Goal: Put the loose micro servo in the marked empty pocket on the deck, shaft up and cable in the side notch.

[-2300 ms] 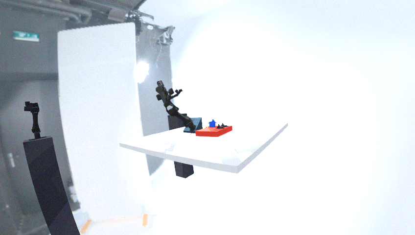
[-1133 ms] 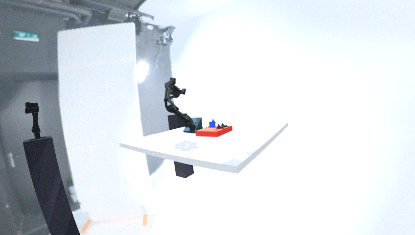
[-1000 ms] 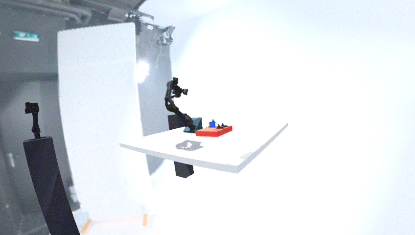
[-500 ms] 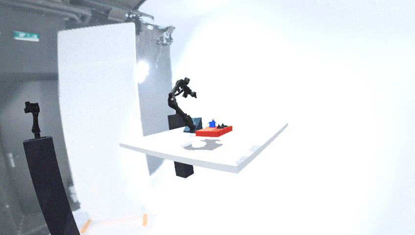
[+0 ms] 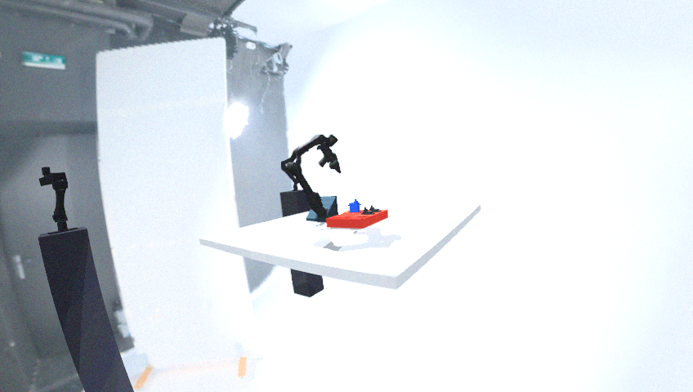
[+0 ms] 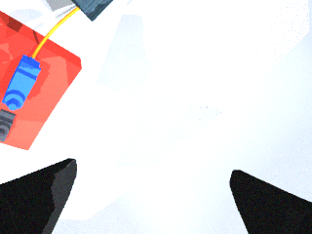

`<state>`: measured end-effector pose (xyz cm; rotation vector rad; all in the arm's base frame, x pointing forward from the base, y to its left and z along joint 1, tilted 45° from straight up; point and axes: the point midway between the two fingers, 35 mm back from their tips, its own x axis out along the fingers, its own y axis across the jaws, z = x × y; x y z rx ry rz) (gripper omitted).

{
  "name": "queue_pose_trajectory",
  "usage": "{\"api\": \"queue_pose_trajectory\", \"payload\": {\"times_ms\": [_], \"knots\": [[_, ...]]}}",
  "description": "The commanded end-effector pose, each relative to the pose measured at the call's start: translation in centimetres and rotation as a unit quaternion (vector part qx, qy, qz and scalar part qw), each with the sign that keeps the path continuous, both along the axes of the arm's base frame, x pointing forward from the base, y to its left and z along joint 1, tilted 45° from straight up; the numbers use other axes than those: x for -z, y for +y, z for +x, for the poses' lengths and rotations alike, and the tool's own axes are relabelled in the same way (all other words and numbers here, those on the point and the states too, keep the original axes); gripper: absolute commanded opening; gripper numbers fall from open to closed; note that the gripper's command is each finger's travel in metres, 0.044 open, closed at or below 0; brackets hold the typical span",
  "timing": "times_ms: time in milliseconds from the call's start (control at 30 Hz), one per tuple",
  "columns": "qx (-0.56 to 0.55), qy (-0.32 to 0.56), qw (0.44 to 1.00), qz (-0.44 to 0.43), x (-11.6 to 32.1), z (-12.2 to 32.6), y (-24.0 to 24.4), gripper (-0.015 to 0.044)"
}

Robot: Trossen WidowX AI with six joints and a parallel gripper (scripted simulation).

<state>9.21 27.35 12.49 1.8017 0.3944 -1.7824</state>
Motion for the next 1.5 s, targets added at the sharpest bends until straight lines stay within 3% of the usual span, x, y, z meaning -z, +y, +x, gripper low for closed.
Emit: {"api": "queue_pose_trajectory", "payload": {"times_ms": [0,700,1467], "knots": [[0.061,-0.018,0.997,-0.050,2.3,2.5,-1.7,0.0440],[0.292,-0.084,0.914,-0.268,9.5,10.4,-13.7,0.0440],[0.298,-0.085,0.910,-0.275,11.6,10.4,-16.4,0.0440]]}}
